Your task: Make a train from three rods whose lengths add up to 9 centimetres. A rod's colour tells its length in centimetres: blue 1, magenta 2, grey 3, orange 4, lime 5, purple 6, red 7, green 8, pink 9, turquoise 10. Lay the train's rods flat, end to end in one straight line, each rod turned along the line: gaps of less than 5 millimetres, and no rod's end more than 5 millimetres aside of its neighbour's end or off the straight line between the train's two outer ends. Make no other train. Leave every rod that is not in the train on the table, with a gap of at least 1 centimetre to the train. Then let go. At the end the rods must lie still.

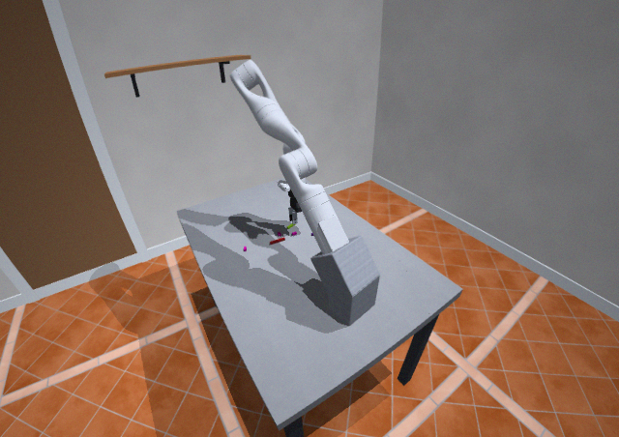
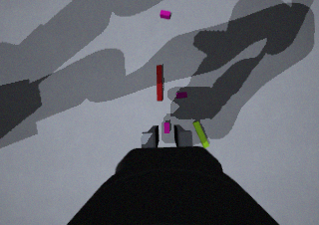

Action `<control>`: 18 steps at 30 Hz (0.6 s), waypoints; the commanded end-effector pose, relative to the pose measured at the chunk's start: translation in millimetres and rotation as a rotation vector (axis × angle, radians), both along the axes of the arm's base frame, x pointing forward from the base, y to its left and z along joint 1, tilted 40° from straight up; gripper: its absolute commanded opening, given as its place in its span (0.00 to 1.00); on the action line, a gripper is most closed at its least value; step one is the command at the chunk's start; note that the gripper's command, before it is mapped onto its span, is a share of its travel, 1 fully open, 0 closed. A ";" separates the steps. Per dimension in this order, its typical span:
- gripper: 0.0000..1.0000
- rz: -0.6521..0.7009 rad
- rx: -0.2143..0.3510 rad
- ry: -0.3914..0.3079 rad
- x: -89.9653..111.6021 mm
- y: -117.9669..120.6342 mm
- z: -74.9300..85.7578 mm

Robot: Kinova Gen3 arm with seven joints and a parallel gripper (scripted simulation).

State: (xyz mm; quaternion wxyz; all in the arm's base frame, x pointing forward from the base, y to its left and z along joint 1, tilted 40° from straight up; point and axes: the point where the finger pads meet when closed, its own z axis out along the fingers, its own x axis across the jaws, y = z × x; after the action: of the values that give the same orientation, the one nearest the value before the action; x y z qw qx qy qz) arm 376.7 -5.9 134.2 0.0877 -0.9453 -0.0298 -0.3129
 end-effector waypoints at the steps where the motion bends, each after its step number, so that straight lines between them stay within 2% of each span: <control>1: 0.54 -0.021 -0.003 -0.023 -0.4 -3.8 0.8; 18: 0.54 -0.020 0.000 -0.020 0.6 -3.5 -0.5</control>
State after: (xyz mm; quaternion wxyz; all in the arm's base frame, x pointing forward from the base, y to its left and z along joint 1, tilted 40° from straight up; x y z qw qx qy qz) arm 377.8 -5.4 134.4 0.0882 -0.9443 -0.0293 -0.3157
